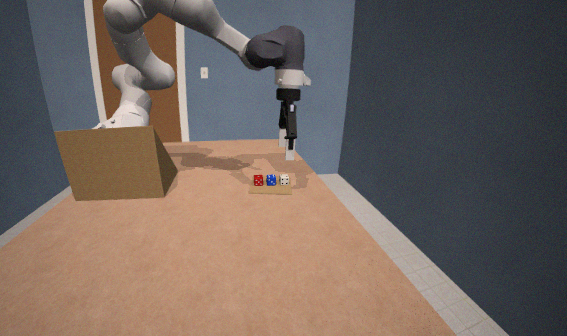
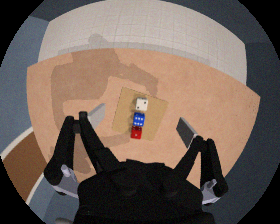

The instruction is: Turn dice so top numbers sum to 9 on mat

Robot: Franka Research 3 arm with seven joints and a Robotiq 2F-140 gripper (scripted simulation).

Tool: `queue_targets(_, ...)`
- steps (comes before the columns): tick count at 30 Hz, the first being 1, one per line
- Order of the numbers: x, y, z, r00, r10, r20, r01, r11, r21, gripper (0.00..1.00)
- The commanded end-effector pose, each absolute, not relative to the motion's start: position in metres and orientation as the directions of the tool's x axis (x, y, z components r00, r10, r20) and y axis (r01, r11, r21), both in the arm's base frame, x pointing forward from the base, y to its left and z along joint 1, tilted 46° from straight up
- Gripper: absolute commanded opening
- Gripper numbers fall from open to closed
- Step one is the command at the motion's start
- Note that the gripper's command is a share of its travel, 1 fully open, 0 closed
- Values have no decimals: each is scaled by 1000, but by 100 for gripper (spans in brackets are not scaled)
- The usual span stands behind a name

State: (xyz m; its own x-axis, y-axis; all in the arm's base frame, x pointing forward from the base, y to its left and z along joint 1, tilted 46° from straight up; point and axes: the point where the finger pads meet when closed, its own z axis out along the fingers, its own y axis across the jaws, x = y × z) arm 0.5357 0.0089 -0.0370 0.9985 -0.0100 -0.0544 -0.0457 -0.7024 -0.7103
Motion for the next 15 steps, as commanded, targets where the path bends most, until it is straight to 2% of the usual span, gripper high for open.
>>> queue_targets(1, 536, 8, -35, 999, -7, -51, -42, -701, -712, 100)
queue_targets(15, 537, -13, -14, 999, -7, -51, -42, -701, -712, 100)
